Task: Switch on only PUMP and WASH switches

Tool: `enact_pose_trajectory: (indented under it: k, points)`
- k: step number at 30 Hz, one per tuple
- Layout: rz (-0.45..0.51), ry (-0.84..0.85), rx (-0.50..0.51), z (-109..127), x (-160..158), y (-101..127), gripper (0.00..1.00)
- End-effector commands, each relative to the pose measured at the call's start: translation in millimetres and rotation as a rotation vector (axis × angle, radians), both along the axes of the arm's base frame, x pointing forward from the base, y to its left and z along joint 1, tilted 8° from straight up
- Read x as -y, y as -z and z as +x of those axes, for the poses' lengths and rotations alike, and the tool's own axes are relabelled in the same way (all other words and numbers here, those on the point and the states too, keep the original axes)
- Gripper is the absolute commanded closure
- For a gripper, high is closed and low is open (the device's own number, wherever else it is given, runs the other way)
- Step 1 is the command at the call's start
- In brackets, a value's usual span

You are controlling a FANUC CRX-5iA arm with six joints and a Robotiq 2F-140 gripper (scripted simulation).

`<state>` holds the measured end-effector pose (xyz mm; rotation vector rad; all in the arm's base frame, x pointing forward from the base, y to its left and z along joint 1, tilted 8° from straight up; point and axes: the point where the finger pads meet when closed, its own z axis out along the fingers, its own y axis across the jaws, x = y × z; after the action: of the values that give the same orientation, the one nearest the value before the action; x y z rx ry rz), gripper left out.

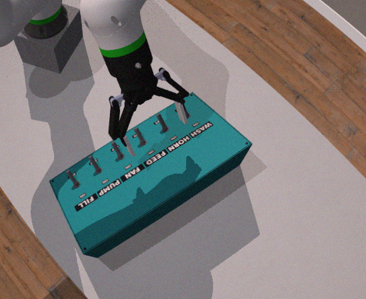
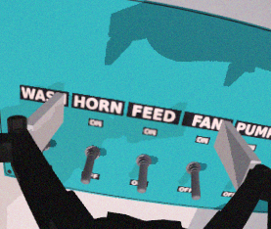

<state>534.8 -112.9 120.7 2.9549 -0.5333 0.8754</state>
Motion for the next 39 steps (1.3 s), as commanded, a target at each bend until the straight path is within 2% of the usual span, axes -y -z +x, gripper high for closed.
enact_pose_trajectory:
  k: [1,9,39]
  points:
    - [0.001,-0.001,0.000,-2,8,0,0.00]
    - [0.001,-0.001,0.000,-6,18,1,0.00]
    - [0.001,-0.001,0.000,-6,18,1,0.00]
